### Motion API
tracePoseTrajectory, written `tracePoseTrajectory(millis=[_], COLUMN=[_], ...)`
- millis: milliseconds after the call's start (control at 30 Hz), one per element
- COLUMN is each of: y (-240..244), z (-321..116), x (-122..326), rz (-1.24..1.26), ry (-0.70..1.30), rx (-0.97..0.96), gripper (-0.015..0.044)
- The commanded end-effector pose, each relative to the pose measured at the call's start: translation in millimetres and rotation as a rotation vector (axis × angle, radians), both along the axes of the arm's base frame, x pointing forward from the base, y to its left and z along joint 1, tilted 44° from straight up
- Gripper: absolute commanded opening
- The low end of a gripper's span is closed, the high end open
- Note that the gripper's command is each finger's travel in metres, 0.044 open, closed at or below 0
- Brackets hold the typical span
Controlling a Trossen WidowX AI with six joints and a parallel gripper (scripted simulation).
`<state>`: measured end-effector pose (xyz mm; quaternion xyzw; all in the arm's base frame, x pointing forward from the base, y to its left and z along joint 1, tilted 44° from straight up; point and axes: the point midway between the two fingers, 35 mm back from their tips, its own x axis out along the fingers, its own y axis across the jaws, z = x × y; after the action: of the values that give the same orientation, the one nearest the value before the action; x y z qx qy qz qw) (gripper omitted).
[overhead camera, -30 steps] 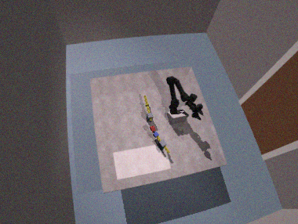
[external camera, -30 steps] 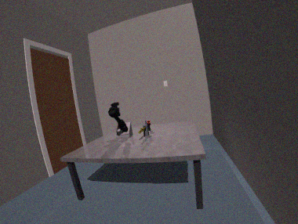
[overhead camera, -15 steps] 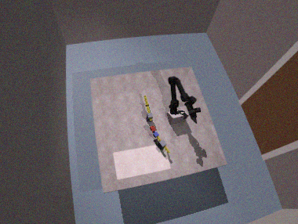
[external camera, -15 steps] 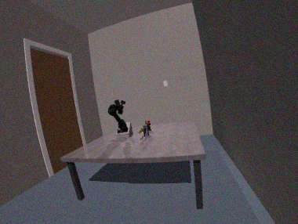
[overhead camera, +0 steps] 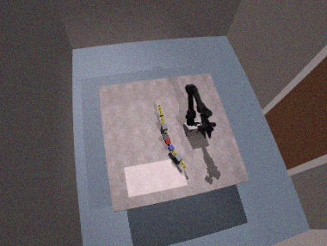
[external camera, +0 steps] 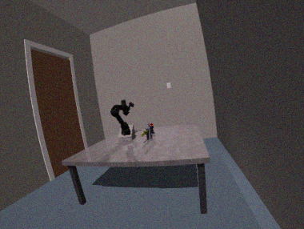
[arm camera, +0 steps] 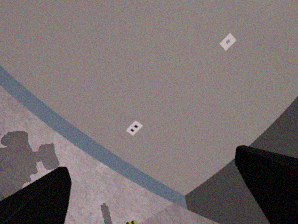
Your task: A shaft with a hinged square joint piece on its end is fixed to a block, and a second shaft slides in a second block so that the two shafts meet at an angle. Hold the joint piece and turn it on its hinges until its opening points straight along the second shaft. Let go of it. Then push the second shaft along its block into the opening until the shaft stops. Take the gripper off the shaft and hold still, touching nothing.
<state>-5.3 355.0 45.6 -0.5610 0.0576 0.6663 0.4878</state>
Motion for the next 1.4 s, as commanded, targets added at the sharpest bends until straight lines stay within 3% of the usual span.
tracePoseTrajectory(millis=[0,600,1367], y=[0.2,-19.6,-83.6], z=[-3.1,-10.9,-5.4], x=[25.0,115.4,213.0], rz=[-0.145,-0.691,-1.432], ry=[0.022,0.087,0.111], rx=[-0.046,-0.208,-0.371], gripper=[0.0440,0.0440,0.0440])
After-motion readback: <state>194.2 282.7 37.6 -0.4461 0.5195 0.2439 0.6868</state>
